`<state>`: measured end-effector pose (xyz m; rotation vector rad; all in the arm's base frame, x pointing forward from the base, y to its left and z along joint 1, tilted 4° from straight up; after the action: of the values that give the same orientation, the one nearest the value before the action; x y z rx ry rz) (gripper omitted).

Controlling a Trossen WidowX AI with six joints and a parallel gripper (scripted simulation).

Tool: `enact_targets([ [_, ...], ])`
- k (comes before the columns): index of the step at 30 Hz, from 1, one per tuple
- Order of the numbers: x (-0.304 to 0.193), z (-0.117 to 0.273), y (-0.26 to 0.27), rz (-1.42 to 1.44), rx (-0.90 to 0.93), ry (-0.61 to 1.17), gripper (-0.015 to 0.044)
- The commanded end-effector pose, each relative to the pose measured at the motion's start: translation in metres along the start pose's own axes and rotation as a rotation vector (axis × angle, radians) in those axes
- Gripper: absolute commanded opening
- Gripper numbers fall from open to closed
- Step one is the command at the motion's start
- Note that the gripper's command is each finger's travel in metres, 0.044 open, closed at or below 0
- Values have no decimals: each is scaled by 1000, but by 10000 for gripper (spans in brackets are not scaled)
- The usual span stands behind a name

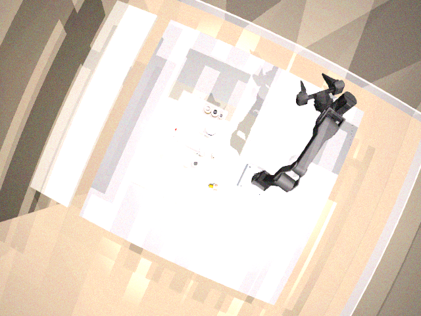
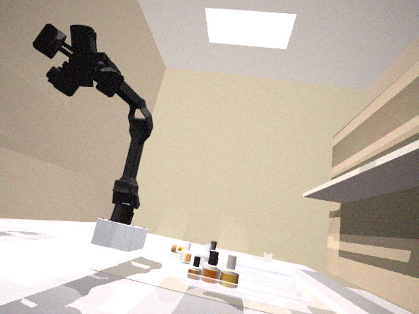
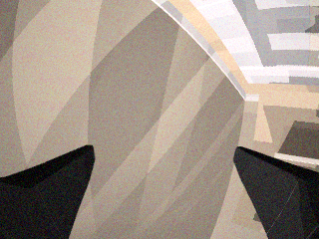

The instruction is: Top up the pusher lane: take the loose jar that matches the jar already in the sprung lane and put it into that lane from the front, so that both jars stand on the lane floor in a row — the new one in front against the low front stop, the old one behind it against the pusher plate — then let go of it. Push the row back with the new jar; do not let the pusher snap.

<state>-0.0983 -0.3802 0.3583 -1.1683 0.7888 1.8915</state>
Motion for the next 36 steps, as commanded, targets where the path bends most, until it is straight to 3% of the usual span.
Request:
enact_targets([
  [1,1,-38,-51,276,-128,-71,440],
  [11,11,-86,-157,832,-420,-125,440],
  [21,34,-98,-269,1442,-767,-58,440],
  [29,62,-81,-351,1922,-1067,115,440],
  [36,95,-48,-417,2382,-1369,396,440],
])
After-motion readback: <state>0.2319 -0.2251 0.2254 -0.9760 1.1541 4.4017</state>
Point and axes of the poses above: the point midway between the two fingers, 35 mm back from their tips, its own z axis back along the fingers, its own y axis across the jaws, x = y × z, the point moved 10 cm from there along z, back along the fingers, and after that the axes turned 4 degrees about -z, right-handed, at the moved point
